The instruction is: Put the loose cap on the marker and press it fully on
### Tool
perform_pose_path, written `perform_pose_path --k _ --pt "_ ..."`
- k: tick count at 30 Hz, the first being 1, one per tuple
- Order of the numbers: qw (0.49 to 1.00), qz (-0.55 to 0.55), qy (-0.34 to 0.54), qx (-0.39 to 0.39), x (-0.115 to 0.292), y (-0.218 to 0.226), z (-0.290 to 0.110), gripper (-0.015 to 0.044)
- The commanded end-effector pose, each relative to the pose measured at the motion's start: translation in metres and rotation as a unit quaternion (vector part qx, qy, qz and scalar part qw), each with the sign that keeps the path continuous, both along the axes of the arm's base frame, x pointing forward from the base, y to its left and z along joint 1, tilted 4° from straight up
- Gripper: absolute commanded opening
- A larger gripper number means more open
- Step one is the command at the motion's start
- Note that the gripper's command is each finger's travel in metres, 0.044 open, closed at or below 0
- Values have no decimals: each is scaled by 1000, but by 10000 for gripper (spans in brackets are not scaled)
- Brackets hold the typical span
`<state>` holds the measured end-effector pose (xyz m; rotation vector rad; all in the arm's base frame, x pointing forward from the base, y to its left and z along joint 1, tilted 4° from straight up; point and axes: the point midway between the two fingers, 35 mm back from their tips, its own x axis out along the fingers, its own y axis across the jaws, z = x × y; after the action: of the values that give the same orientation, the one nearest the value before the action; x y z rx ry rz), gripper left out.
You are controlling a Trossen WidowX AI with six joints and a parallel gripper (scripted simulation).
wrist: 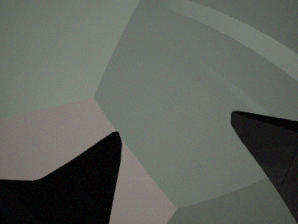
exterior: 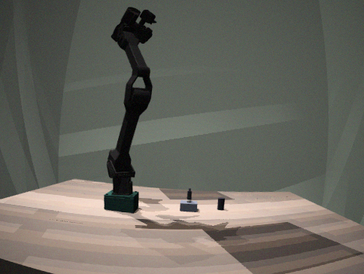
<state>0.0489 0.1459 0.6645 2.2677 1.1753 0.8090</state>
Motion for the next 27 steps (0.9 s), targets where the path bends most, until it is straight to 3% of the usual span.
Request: perform_pose_path --k 1,6,10,20,23,27 --pt "1000 -1 -3 -1 0 0 0 374" --pt "993 -45 -96 -47 -11 19 -4 242" --pt "966 -97 -210 -116 -20 47 -13 238" --pt "861 -184 -376 -288 -7 119 -55 238" --pt "850 -190 -384 -306 2 139 -69 238" --pt "782 -194 -447 -389 20 171 -98 238"
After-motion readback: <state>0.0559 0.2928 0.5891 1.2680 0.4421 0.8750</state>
